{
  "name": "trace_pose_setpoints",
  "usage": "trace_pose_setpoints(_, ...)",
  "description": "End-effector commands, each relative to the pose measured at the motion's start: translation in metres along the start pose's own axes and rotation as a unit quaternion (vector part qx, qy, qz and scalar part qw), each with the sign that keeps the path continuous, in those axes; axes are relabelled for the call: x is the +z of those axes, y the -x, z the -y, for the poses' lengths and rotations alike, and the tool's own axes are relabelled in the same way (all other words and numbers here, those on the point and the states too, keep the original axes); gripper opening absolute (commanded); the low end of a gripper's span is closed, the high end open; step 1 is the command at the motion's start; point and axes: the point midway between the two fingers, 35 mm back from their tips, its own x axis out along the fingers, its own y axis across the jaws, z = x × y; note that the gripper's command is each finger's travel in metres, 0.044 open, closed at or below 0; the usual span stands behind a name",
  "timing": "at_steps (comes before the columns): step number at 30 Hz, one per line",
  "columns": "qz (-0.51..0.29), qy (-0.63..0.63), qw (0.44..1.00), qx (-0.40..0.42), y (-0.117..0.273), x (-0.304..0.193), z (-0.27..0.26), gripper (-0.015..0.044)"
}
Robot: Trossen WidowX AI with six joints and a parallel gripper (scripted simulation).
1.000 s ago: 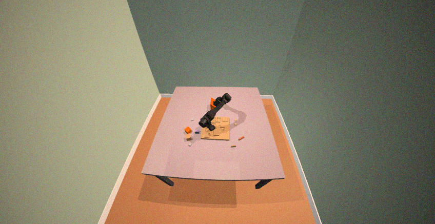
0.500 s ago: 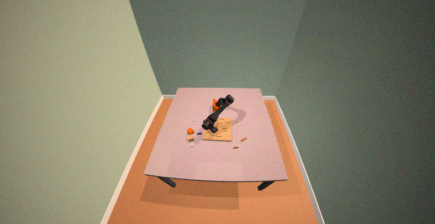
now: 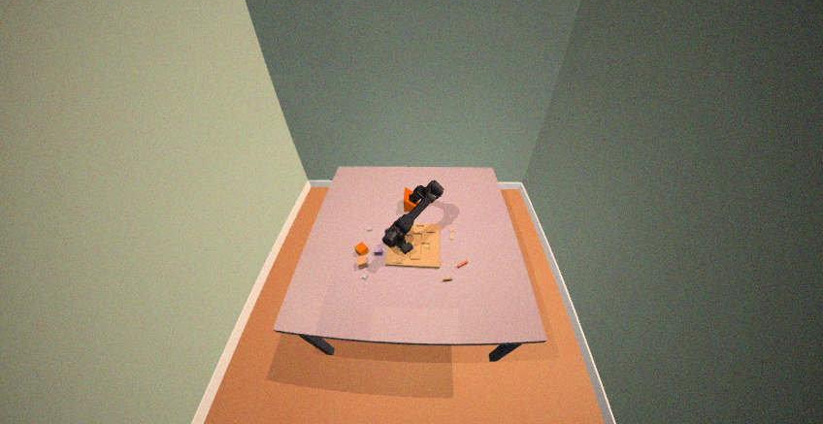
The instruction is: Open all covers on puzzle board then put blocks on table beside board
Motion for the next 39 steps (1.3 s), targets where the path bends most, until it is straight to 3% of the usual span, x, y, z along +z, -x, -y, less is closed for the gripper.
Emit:
trace_pose_setpoints(1,0.000,-0.001,1.000,0.002,-0.002,0.006,0.001,0.0000)
trace_pose_setpoints(24,0.000,-0.003,1.000,0.002,0.012,0.004,0.001,0.0000)
trace_pose_setpoints(30,-0.001,-0.005,1.000,0.001,0.034,0.005,0.002,0.0144)
trace_pose_setpoints(39,0.001,-0.004,1.000,0.001,0.063,0.004,0.002,0.0144)
